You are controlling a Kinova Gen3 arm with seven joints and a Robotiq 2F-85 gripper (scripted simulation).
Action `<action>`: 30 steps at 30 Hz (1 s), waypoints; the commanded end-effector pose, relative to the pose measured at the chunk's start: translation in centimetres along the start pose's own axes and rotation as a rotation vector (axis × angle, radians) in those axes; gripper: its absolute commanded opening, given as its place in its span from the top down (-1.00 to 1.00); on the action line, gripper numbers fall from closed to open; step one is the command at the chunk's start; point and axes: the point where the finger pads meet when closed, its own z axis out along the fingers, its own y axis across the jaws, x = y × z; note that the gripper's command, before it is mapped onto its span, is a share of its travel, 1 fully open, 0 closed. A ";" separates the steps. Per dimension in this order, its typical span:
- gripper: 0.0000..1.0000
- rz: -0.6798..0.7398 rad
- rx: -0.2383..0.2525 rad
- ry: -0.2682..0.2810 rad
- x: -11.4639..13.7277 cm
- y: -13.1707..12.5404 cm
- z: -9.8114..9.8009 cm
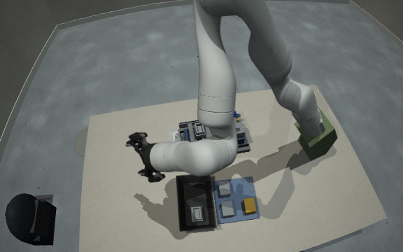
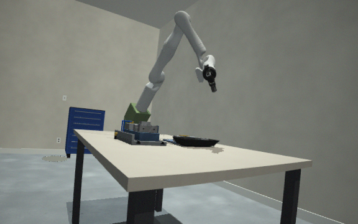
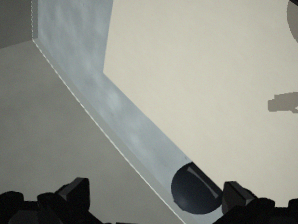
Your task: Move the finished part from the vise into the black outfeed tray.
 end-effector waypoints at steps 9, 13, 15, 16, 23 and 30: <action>-1.00 0.001 0.001 -0.001 0.0 -0.1 0.0; -1.00 0.001 0.001 -0.001 0.0 -0.1 0.0; -1.00 0.001 0.001 -0.001 0.0 -0.1 0.0; -1.00 0.001 0.001 -0.001 0.0 -0.1 0.0; -1.00 0.008 -0.006 0.012 0.4 0.0 0.1; -1.00 0.032 -0.011 0.071 2.6 -0.8 0.8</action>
